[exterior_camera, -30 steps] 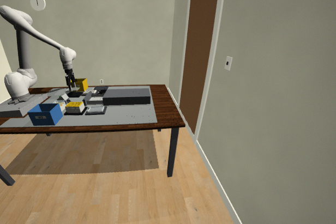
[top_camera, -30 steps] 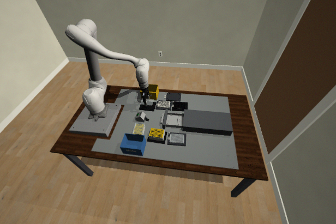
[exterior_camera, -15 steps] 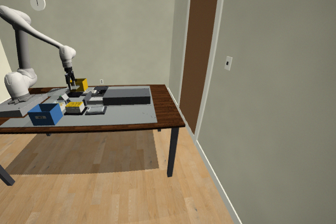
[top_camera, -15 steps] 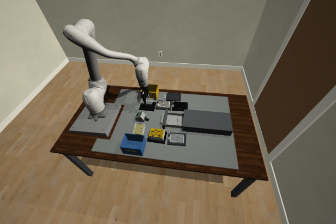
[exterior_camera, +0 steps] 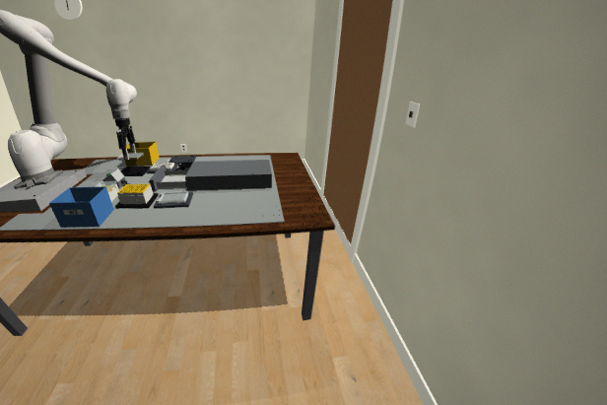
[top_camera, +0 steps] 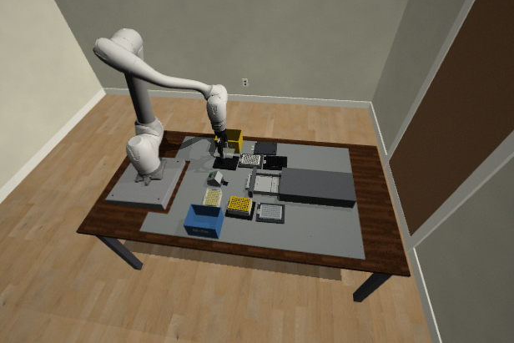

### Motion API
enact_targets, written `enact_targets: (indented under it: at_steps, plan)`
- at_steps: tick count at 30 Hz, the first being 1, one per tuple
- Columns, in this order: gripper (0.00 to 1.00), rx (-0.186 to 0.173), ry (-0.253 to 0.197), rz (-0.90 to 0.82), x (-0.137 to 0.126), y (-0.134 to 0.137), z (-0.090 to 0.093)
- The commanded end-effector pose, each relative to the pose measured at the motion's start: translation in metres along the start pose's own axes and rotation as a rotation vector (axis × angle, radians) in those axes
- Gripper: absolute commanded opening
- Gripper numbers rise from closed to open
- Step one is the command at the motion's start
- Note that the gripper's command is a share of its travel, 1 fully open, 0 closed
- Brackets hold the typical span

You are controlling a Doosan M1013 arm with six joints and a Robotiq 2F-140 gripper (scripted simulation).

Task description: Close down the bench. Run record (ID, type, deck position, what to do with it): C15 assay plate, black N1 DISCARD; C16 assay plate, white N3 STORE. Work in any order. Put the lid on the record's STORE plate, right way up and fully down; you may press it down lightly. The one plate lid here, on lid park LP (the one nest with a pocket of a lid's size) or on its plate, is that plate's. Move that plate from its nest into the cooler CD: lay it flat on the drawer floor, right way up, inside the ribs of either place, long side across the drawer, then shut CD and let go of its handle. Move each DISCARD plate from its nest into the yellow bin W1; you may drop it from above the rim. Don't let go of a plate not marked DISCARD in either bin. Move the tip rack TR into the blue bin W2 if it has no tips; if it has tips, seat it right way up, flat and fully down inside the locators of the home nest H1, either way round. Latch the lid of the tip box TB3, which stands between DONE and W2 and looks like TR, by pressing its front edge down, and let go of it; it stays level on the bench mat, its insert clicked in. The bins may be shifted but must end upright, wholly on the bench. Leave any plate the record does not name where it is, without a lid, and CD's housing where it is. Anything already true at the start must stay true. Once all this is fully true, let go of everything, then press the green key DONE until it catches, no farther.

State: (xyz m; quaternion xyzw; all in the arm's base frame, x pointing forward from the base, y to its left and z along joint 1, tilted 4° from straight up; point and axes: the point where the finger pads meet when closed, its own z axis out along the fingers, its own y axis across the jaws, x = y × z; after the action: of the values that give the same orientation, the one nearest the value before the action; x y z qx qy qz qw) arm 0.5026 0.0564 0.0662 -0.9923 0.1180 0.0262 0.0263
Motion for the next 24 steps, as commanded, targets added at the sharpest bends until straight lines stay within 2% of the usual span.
enact_targets:
  at_steps: [1, 24]
  plan:
    - [0.00, 0.000, 0.000, 0.000, 0.000, 0.000, -0.003]
    - [0.00, 0.000, 0.000, 0.000, 0.000, 0.000, -0.031]
